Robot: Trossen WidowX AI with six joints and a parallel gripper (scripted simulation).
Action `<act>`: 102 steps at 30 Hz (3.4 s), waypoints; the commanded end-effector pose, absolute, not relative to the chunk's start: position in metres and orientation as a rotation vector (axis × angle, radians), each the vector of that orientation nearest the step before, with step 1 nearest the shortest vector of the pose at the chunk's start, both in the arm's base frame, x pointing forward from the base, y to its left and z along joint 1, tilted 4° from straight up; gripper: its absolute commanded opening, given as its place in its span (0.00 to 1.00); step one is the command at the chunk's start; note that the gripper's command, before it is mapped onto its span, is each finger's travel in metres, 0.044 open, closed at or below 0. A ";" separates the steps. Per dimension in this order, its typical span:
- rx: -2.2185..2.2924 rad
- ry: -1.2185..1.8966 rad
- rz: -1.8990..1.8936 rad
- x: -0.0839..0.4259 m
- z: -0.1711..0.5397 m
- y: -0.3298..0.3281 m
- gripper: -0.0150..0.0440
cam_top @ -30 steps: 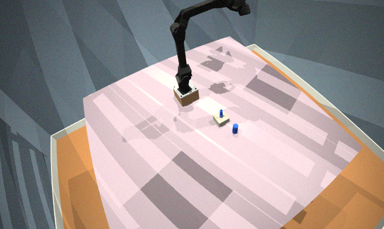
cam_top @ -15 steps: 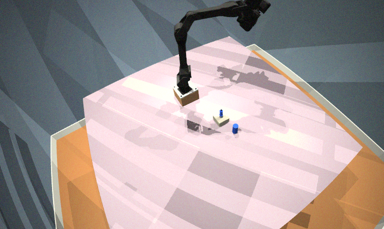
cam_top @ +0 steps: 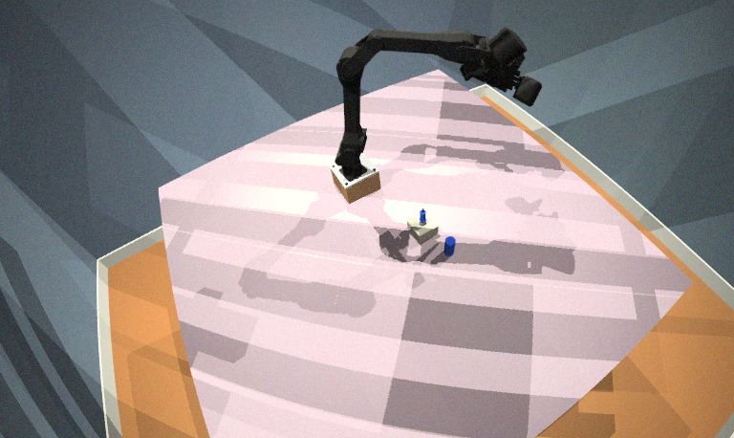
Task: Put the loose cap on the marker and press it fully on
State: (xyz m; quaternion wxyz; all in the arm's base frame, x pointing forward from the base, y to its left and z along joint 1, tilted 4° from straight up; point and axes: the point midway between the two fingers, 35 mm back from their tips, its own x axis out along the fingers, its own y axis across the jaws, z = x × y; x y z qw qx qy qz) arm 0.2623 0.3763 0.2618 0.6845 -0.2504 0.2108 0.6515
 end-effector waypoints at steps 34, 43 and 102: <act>1.121 1.205 -1.175 0.355 0.076 0.073 0.66; 1.121 1.205 -1.175 0.360 0.076 0.074 0.66; 1.120 1.204 -1.176 0.359 -0.027 0.067 0.43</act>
